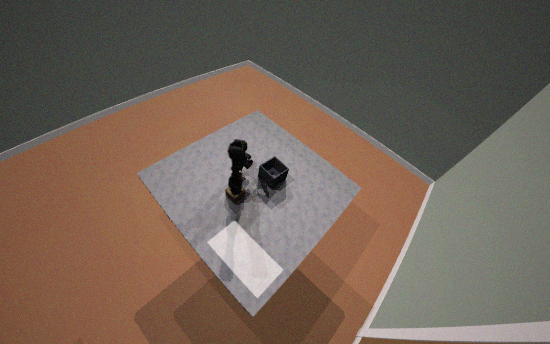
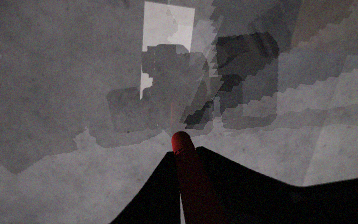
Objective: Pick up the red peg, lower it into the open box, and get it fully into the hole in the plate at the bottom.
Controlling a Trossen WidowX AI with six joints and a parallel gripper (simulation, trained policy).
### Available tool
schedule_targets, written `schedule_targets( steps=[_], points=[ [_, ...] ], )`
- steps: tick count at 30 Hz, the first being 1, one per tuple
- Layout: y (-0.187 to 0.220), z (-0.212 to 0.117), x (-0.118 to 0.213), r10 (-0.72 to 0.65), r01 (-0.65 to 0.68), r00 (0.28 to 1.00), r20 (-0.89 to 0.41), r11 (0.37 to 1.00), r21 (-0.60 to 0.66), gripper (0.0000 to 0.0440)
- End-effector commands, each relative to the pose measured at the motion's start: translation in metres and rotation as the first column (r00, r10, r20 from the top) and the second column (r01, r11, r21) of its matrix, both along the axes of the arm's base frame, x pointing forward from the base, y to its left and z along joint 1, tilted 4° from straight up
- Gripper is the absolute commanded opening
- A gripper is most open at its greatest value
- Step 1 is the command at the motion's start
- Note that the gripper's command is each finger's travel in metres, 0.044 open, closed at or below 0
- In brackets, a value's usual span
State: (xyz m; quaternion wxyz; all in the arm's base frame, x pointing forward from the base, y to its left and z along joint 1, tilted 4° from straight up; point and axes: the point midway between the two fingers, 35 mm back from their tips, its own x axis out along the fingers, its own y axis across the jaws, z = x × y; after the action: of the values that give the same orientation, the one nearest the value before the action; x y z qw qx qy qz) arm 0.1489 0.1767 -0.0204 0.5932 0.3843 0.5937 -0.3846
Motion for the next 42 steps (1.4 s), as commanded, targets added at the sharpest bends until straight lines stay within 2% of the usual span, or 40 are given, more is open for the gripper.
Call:
schedule_targets(
  steps=[1, 23, 32, 42],
  points=[
    [0.008, 0.010, 0.006, -0.010, 0.010, 1.000, 0.019, 0.999, 0.036, 0.0000],
    [0.036, 0.085, 0.058, -0.021, -0.014, 0.982, 0.189, 0.982, 0.186, 0.0000],
    [0.024, 0.122, 0.087, -0.026, -0.027, 0.963, 0.270, 0.981, 0.191, 0.0000],
    [-0.006, 0.152, 0.117, -0.047, -0.003, 0.942, 0.332, 0.989, 0.150, 0.0000]
  ],
)
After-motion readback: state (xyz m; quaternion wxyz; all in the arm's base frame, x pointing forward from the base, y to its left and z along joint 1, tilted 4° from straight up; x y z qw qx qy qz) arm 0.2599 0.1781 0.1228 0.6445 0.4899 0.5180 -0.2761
